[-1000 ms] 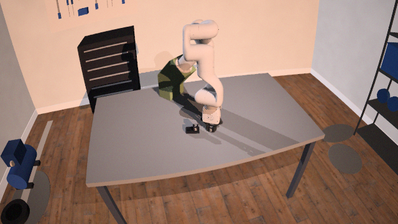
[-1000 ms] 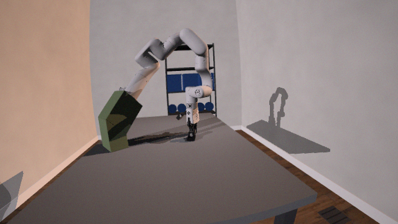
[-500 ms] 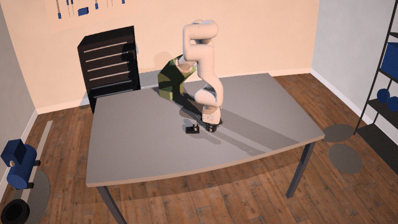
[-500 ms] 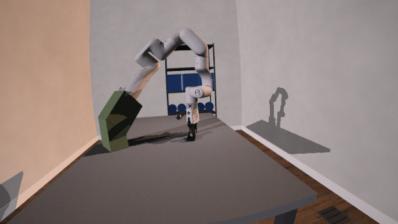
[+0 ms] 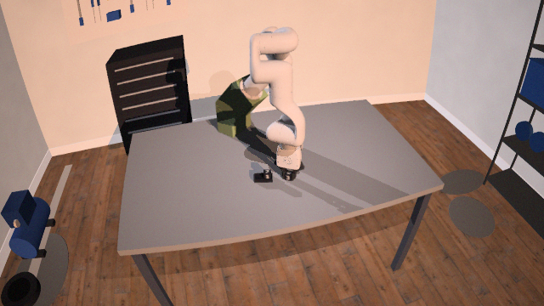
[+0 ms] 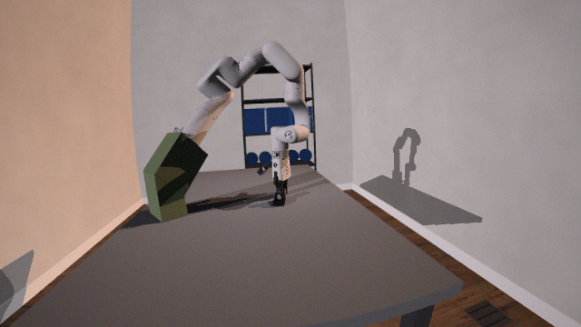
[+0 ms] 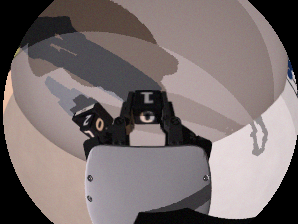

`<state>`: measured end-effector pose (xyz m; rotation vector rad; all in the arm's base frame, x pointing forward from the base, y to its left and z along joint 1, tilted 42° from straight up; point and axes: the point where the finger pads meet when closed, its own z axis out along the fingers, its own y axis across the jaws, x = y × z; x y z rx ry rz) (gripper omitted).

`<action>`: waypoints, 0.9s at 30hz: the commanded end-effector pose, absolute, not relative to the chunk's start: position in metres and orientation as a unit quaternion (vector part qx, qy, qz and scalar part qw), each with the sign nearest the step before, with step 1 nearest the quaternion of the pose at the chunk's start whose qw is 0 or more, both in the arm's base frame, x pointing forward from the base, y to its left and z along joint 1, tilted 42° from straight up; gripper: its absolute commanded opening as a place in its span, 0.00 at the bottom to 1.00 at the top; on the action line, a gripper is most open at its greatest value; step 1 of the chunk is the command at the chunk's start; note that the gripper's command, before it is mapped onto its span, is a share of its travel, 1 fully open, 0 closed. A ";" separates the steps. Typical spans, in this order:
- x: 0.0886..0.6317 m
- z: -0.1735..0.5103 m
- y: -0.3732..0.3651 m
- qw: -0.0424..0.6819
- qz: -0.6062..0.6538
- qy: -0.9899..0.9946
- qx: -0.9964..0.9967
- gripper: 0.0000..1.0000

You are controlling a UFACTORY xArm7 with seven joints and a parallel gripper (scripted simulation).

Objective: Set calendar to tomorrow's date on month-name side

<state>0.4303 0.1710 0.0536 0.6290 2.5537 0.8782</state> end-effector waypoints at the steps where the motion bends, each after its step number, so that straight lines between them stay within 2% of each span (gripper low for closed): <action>1: 0.431 0.054 0.171 0.184 0.311 0.905 0.223 0.29; 18: 0.431 0.054 0.171 0.184 0.311 0.905 0.223 0.29; 19: 0.431 0.054 0.171 0.184 0.311 0.905 0.223 0.33; 24: 0.431 0.054 0.171 0.184 0.311 0.905 0.223 0.37; 25: 0.431 0.054 0.171 0.184 0.311 0.905 0.223 0.41; 27: 0.431 0.054 0.171 0.184 0.311 0.905 0.223 0.41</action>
